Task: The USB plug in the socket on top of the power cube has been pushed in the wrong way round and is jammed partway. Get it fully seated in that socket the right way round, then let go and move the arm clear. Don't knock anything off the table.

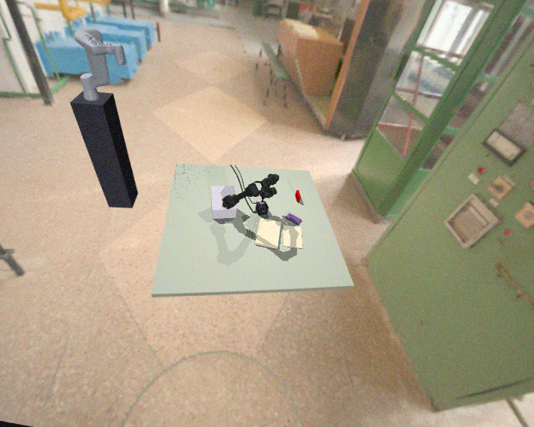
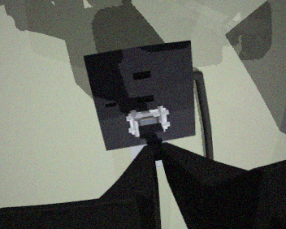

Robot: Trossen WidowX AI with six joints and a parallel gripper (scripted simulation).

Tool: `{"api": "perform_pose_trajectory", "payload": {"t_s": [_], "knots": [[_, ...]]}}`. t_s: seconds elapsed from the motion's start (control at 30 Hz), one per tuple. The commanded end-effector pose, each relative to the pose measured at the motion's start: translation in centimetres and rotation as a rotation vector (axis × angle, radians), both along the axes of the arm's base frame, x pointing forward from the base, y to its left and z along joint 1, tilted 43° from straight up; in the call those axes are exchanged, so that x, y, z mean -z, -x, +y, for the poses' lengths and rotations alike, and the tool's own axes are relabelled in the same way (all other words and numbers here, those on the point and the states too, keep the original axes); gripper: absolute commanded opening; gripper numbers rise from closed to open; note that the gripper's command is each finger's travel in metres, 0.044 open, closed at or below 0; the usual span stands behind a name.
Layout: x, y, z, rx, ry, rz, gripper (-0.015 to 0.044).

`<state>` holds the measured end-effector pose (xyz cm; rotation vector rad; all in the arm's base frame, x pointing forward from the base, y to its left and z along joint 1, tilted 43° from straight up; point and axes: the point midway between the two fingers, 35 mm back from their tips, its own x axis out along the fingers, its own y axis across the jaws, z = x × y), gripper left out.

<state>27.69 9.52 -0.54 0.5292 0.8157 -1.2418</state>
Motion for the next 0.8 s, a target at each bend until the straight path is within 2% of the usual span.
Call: {"api": "perform_pose_trajectory", "payload": {"t_s": [0.0, 0.77], "knots": [[0.11, 0.06, -0.05, -0.004, 0.0, 0.005, 0.0], [0.31, 0.03, -0.24, -0.004, 0.0, 0.005, 0.0]]}}
